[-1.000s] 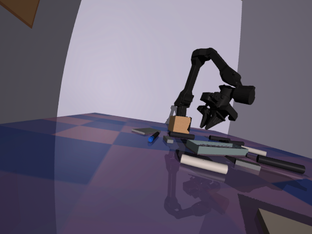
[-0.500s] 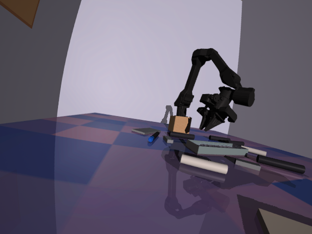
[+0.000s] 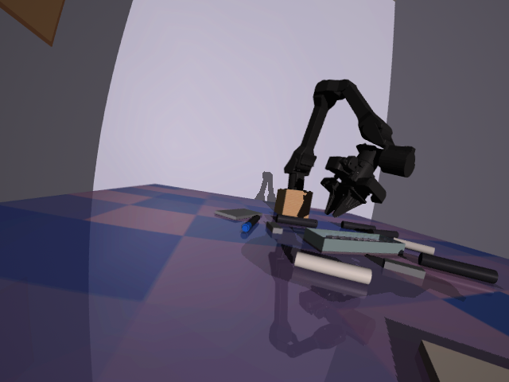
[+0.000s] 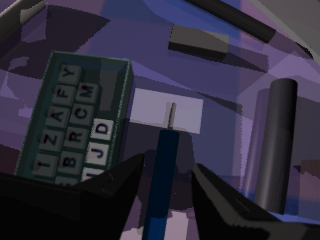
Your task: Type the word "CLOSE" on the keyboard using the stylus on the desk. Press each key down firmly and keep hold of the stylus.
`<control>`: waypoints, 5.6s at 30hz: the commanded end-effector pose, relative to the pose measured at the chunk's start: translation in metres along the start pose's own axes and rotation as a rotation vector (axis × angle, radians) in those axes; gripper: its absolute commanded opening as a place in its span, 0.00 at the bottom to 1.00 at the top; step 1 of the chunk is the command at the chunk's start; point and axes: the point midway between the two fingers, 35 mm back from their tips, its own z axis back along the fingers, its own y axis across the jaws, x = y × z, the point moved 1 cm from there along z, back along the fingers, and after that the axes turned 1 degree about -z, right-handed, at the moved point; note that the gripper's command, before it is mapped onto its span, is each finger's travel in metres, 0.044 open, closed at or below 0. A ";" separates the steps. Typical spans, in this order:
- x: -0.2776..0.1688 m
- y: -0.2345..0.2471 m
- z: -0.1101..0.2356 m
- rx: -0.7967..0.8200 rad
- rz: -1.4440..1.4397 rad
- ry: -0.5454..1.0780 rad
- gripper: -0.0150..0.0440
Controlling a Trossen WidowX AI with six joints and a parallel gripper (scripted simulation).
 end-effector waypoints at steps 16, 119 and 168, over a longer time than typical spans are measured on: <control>-0.005 -0.001 -0.011 -0.006 0.003 -0.007 0.51; -0.011 0.000 -0.022 -0.004 -0.003 -0.003 0.25; 0.021 0.034 0.014 -0.189 1.407 -0.196 0.25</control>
